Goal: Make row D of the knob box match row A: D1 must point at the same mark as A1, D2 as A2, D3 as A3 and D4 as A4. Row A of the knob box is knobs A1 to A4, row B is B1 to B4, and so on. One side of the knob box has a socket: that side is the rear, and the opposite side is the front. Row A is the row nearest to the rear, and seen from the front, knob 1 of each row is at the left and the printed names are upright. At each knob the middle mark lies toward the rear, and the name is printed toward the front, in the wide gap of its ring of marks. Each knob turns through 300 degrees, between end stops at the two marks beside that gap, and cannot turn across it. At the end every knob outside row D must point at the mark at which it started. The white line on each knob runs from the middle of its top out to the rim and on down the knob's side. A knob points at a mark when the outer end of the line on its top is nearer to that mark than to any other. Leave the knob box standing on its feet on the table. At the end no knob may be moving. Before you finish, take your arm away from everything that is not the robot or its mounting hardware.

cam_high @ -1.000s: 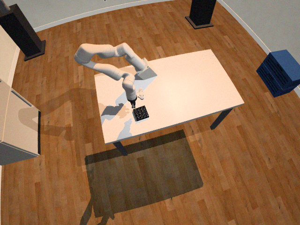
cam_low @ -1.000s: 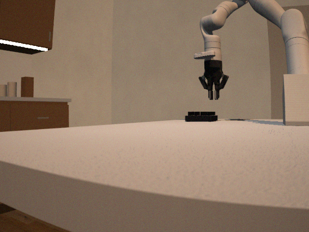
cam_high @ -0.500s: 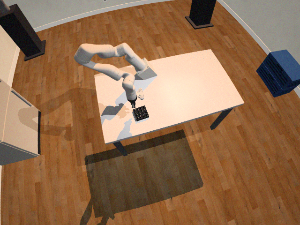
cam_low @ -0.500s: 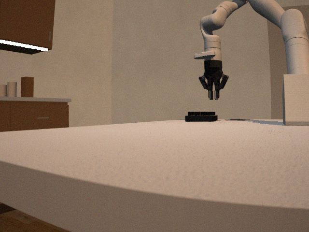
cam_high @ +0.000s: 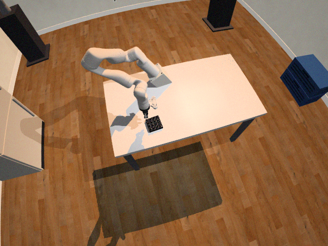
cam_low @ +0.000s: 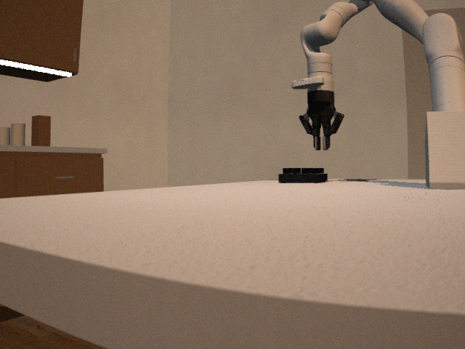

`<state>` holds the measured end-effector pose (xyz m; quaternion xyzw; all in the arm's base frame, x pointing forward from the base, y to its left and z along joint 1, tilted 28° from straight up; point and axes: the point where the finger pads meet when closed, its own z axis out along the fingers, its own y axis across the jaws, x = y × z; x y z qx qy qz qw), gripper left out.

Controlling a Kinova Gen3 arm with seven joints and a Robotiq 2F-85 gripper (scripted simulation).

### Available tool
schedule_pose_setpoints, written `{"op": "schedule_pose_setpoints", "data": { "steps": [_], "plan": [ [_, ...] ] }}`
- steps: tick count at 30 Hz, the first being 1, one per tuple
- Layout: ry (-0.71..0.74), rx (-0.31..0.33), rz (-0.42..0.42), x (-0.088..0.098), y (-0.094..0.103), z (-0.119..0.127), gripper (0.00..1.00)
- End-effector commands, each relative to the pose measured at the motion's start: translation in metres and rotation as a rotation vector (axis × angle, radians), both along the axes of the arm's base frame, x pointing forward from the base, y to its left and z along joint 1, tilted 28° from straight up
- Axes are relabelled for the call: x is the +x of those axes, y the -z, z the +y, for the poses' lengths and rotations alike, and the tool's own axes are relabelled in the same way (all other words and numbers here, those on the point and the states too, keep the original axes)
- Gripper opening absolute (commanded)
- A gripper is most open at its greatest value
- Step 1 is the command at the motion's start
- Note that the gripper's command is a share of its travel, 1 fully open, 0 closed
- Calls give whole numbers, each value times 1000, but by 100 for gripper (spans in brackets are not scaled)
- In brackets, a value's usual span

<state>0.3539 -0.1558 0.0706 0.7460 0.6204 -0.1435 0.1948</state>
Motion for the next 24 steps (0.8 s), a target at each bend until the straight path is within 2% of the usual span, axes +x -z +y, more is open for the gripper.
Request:
{"op": "schedule_pose_setpoints", "data": {
  "steps": [1, 24],
  "plan": [
    [-1, 0, -1, 0, 0, 0, 19],
    [-1, 0, -1, 1, 7, -4, 19]
  ]
}}
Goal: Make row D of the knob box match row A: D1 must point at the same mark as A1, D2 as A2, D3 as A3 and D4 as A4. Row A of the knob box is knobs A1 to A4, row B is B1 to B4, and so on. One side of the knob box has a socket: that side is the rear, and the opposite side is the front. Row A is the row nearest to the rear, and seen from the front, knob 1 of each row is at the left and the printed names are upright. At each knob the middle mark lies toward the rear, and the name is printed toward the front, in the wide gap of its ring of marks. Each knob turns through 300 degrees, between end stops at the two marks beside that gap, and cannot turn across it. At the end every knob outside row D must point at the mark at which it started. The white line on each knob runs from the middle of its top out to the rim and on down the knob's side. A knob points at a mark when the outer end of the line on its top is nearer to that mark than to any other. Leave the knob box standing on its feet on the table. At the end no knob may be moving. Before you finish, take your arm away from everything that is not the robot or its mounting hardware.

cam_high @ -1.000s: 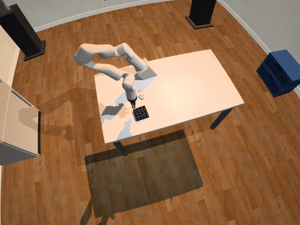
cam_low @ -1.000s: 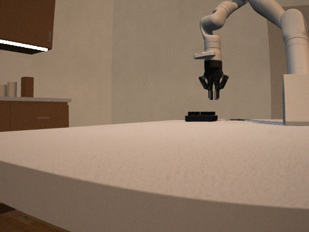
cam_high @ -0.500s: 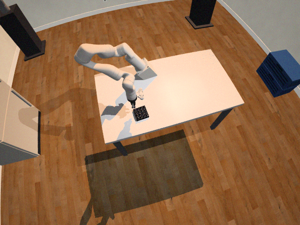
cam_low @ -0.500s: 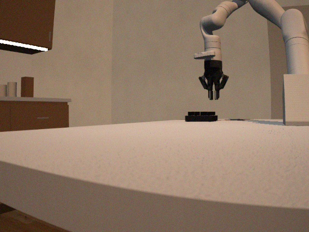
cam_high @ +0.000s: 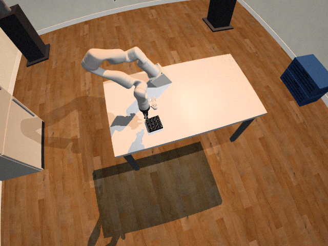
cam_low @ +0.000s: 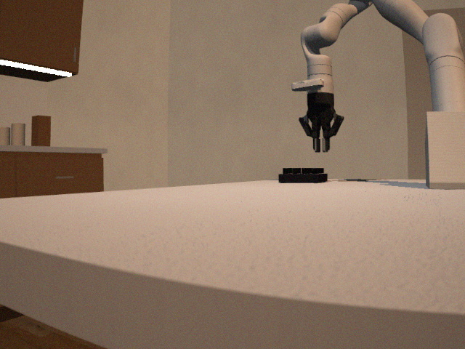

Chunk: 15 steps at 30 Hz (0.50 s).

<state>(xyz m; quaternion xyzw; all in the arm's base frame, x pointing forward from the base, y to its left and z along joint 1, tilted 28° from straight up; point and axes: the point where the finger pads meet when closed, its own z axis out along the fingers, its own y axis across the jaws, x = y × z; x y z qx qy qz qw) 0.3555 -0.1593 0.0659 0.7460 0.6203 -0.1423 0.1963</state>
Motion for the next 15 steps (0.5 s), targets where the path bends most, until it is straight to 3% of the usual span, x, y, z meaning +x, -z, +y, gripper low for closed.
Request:
{"op": "schedule_pose_setpoints", "data": {
  "steps": [1, 15],
  "plan": [
    [0, 1, 3, -1, 3, -1, 19],
    [0, 1, 3, 0, 16, -8, 19]
  ]
}}
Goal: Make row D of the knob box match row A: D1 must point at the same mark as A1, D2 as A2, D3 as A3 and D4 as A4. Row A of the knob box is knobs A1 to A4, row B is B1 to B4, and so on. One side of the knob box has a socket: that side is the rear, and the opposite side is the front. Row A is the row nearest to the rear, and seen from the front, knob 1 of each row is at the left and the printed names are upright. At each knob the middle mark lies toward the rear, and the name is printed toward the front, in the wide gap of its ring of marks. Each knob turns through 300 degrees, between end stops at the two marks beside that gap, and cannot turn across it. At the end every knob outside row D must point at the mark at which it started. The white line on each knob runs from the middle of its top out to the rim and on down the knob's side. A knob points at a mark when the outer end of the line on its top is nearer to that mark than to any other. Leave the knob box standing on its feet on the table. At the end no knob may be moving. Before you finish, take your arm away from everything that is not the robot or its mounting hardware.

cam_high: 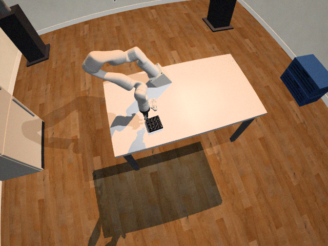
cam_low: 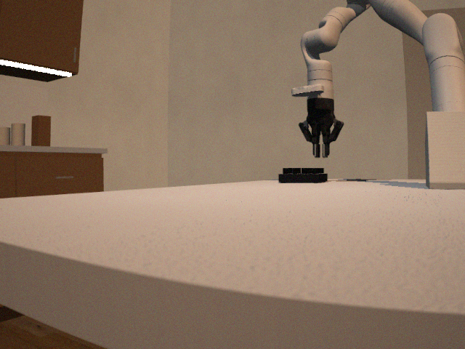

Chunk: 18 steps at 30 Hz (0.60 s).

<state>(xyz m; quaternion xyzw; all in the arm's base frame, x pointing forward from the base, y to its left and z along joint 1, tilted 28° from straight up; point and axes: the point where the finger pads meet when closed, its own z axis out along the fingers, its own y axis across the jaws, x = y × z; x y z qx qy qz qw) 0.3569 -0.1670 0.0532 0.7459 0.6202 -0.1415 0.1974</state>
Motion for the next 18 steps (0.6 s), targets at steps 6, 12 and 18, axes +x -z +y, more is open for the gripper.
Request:
{"op": "schedule_pose_setpoints", "data": {
  "steps": [6, 12, 18],
  "plan": [
    [1, 2, 5, -1, 10, -4, 19],
    [1, 2, 5, -1, 14, -6, 19],
    [1, 2, 5, 0, 18, -8, 19]
  ]
}}
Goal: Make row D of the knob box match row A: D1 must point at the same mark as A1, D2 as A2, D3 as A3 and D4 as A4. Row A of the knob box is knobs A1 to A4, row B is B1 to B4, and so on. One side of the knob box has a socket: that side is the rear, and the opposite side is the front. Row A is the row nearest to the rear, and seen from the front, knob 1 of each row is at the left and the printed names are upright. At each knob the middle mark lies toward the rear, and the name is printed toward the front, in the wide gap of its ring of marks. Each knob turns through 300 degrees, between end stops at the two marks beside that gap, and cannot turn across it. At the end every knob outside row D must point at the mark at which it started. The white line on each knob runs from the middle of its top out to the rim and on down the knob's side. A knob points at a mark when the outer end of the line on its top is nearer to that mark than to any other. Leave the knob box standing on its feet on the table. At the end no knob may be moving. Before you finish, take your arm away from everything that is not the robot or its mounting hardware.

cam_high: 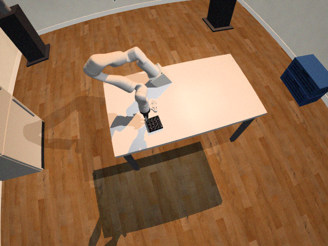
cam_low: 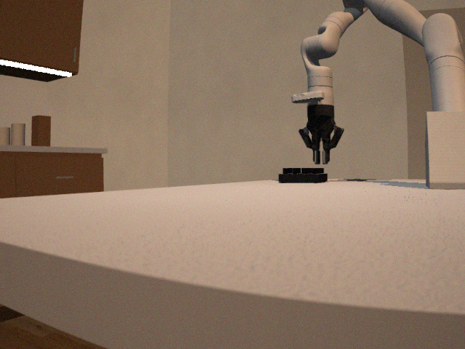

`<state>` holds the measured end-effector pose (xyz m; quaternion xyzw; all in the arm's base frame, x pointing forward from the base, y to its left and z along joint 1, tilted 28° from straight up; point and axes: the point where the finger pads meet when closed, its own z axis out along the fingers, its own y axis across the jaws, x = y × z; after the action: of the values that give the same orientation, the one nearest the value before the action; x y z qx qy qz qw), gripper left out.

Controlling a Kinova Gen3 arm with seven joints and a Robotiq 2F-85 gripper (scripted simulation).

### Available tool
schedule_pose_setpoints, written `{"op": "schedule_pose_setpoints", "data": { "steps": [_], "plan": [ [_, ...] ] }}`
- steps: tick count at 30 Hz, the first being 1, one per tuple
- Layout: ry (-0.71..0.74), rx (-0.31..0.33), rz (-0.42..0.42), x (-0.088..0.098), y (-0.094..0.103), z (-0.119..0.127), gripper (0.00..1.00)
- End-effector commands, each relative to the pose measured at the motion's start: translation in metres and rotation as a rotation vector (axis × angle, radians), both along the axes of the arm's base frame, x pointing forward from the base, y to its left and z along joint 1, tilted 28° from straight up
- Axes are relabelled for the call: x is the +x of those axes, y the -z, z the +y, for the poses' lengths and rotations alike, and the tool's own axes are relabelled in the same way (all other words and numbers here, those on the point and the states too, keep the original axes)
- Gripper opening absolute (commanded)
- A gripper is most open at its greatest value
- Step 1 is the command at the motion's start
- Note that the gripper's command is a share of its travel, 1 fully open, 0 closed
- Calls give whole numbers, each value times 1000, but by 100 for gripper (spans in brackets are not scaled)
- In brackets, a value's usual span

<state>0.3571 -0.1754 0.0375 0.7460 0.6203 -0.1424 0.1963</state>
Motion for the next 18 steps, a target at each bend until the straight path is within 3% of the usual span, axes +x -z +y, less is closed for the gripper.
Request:
{"op": "schedule_pose_setpoints", "data": {
  "steps": [1, 18],
  "plan": [
    [0, 1, 3, -1, 2, 0, 19],
    [0, 1, 3, -1, 4, -1, 19]
  ]
}}
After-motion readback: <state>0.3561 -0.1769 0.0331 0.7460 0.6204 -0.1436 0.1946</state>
